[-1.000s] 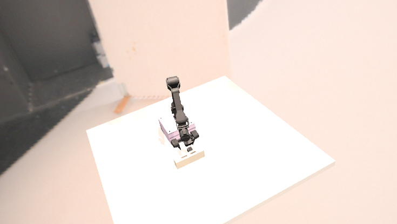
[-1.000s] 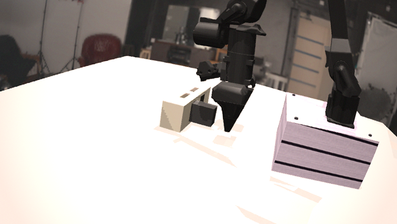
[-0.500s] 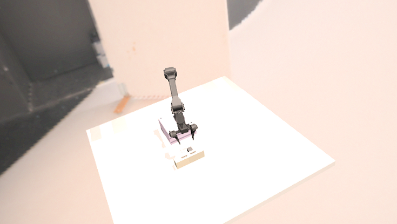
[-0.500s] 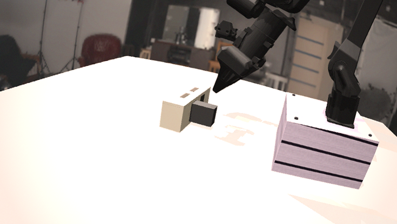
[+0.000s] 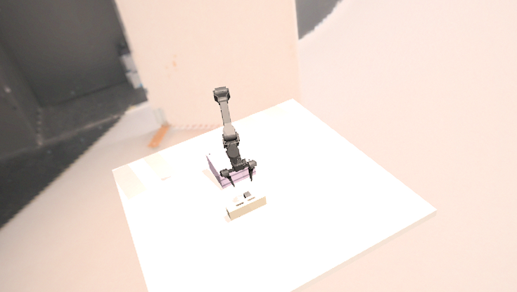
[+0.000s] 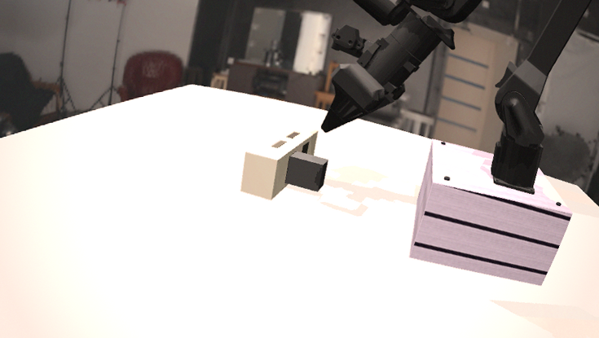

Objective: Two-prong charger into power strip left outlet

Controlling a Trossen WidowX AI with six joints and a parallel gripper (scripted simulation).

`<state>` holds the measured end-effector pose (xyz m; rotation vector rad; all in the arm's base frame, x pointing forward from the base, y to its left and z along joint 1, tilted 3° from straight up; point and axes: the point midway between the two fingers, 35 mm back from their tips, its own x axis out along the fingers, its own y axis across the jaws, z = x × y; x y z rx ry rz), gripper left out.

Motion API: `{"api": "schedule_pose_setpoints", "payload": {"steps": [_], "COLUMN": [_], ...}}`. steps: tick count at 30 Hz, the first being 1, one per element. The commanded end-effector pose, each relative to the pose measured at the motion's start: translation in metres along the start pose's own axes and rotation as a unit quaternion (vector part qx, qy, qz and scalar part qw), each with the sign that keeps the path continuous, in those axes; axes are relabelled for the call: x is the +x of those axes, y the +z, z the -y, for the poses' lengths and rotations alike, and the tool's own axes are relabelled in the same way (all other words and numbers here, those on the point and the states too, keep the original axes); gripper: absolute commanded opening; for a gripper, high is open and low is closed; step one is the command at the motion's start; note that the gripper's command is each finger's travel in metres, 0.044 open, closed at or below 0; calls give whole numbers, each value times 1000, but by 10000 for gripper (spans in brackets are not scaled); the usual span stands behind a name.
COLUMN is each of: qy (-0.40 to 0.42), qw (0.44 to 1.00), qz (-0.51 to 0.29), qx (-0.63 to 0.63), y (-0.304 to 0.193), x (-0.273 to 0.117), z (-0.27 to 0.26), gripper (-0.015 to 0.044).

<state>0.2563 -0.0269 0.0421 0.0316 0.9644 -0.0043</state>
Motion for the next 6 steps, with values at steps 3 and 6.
{"api": "schedule_pose_setpoints", "payload": {"steps": [3,6], "qy": [3,3], "qw": [1000,1000], "qz": [1,1], "qx": [3,3], "y": [-1,-1], "x": [0,0], "z": [-1,-1], "gripper": [440,440]}}
